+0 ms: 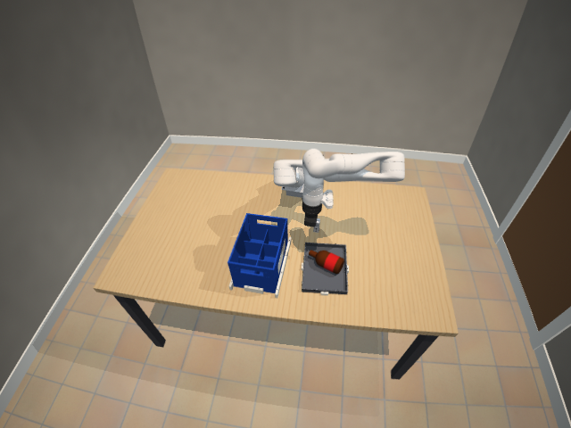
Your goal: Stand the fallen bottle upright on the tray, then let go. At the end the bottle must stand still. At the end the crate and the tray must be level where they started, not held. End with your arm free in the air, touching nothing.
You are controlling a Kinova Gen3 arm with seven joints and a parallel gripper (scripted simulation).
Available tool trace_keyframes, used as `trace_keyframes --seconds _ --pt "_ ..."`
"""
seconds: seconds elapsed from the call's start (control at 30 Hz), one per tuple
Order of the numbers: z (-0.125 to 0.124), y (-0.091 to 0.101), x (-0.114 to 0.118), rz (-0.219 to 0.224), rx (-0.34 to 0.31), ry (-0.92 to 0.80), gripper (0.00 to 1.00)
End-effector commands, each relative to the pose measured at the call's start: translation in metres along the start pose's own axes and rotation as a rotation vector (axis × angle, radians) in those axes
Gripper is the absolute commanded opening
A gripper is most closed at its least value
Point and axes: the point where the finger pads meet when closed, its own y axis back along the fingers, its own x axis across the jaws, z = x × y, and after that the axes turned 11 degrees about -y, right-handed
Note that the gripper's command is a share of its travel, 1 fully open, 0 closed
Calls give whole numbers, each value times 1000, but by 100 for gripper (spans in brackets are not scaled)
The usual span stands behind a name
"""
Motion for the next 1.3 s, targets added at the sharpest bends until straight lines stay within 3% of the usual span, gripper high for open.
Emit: trace_keyframes --seconds 0.0,0.13,0.6,0.67,1.17,1.27 --pt "0 3 0 1 7 111 0" --pt "1 2 -2 -4 5 178 0" --pt "11 4 -12 -32 -5 772 0" --pt "11 4 -12 -32 -5 772 0" --pt "19 3 -12 -40 -2 1472 0" --pt "19 3 -12 -40 -2 1473 0"
